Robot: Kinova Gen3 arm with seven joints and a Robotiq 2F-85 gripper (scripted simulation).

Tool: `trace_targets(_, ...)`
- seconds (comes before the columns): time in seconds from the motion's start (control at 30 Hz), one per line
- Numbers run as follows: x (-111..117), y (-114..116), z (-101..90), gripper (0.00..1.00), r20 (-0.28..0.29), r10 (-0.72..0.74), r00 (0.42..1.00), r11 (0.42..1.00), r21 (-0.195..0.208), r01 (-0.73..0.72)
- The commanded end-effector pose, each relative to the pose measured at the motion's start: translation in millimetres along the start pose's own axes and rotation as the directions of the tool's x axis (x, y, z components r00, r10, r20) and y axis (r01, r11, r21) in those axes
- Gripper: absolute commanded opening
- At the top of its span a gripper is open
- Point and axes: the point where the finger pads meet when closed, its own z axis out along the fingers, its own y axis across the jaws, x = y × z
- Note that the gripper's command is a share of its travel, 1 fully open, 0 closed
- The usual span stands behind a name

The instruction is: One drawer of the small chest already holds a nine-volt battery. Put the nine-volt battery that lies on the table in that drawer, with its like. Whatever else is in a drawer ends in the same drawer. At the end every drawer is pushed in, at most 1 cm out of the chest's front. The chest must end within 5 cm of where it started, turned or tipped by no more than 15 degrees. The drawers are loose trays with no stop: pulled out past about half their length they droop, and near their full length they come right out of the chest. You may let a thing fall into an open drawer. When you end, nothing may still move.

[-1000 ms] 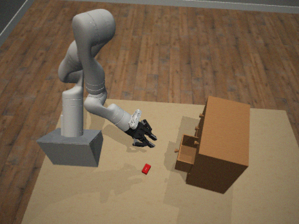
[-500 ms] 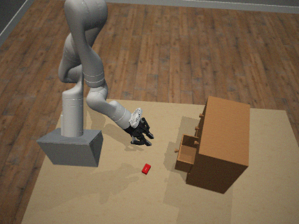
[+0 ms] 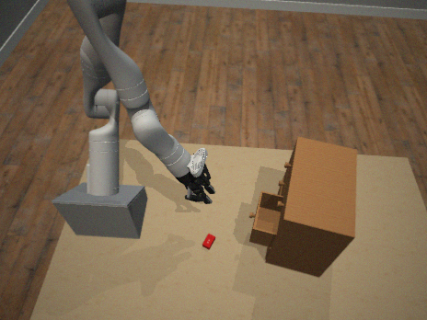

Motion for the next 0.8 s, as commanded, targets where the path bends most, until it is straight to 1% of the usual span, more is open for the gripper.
trace_targets(0.0, 13.5, 7.8, -14.0, 0.33, 0.009, 0.014, 1.0, 1.0, -0.003, -0.014)
trace_targets(0.03, 13.3, 7.7, -16.2, 0.33, 0.023, 0.014, 1.0, 1.0, -0.003, -0.014)
trace_targets(0.1, 13.3, 7.7, -16.2, 0.33, 0.023, 0.014, 1.0, 1.0, -0.003, -0.014)
trace_targets(0.23, 12.4, 7.3, -25.6, 0.33, 0.086, 0.014, 0.996, 1.0, -0.003, -0.014)
trace_targets(0.4, 10.9, 7.3, -39.2, 0.33, 0.177, 0.014, 0.984, 1.0, -0.003, -0.013)
trace_targets(0.57, 9.1, 7.3, -55.4, 0.33, 0.284, 0.013, 0.959, 1.0, -0.004, -0.013)
trace_targets(0.6, 8.7, 7.3, -58.9, 0.33, 0.284, 0.013, 0.959, 1.0, -0.013, -0.01)
trace_targets(0.67, 8.7, 7.3, -58.9, 0.33, 0.277, 0.013, 0.961, 1.0, -0.016, -0.009)
trace_targets(0.77, 7.6, 7.1, -68.8, 0.33, 0.278, 0.012, 0.96, 0.999, -0.042, 0.0)
